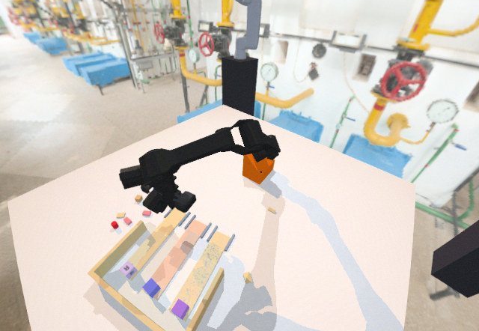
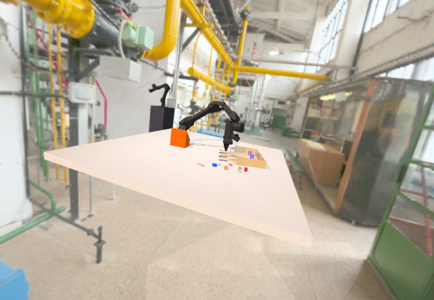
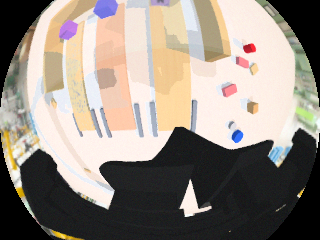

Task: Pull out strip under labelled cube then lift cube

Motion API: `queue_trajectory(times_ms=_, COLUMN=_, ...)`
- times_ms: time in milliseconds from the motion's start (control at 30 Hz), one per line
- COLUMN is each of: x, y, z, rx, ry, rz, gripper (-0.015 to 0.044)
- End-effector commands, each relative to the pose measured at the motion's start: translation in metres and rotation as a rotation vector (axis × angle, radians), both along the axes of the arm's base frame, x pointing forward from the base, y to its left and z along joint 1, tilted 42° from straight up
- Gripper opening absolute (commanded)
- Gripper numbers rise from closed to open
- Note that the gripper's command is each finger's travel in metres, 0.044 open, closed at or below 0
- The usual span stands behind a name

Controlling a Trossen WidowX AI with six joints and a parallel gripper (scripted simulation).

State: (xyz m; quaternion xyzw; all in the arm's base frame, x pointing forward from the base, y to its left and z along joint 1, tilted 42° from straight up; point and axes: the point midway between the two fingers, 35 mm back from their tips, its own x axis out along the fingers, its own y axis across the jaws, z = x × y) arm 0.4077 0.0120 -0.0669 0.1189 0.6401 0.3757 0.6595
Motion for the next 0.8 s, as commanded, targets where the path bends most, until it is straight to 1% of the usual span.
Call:
queue_trajectory(times_ms=0, x=-0.002, y=0.004, z=-0.006, rx=0.003, ry=0.010, rz=-0.005, gripper=0.0000)
queue_trajectory(times_ms=767, x=-0.007, y=0.028, z=-0.035, rx=0.005, ry=0.011, rz=-0.005, gripper=0.0000)
